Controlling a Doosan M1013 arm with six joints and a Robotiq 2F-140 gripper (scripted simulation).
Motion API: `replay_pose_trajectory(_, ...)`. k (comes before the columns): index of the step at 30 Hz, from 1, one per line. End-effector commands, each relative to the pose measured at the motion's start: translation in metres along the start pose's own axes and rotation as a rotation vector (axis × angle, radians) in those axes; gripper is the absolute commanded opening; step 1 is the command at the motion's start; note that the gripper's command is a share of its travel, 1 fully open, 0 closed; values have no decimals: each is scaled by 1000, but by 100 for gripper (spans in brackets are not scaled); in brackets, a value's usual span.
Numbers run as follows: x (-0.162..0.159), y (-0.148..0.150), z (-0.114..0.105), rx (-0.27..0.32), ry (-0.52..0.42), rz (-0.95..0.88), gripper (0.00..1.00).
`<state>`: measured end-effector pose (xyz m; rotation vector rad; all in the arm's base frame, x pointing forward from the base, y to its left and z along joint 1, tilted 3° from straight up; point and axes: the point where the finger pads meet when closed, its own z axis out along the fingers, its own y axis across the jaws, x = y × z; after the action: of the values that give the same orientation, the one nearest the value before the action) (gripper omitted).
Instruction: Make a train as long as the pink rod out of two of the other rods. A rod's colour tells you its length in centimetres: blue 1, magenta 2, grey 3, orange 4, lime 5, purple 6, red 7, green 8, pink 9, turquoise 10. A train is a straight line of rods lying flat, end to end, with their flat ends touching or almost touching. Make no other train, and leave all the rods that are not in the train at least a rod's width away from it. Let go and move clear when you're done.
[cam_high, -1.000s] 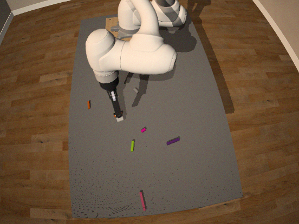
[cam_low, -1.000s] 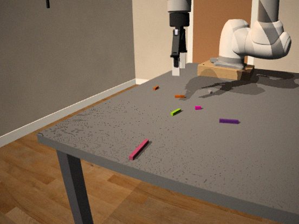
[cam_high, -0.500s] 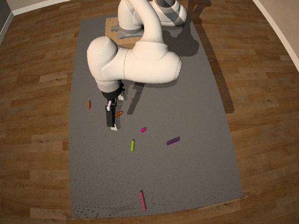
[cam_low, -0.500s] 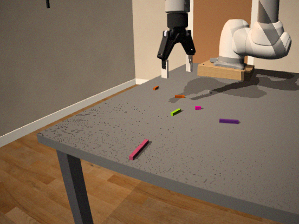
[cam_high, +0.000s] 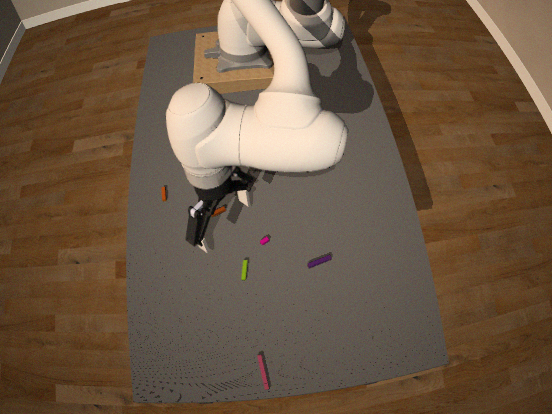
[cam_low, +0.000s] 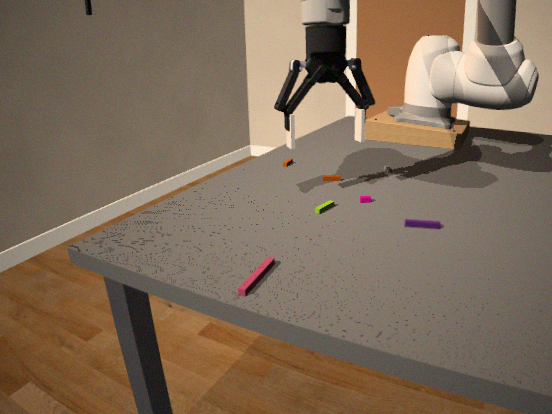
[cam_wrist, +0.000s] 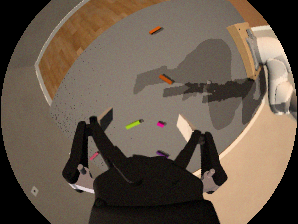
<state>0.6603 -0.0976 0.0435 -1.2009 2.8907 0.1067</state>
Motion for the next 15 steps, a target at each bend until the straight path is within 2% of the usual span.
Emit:
replay_pose_trajectory(1, -11, -6, 2, 5, 13, 167, 100)
replay_pose_trajectory(9, -31, -16, 5, 7, 12, 437, 100)
replay_pose_trajectory(11, -31, -16, 5, 7, 12, 437, 100)
replay_pose_trajectory(12, -37, -18, 7, 7, 12, 520, 100)
replay_pose_trajectory(15, -45, -22, 8, 8, 11, 620, 100)
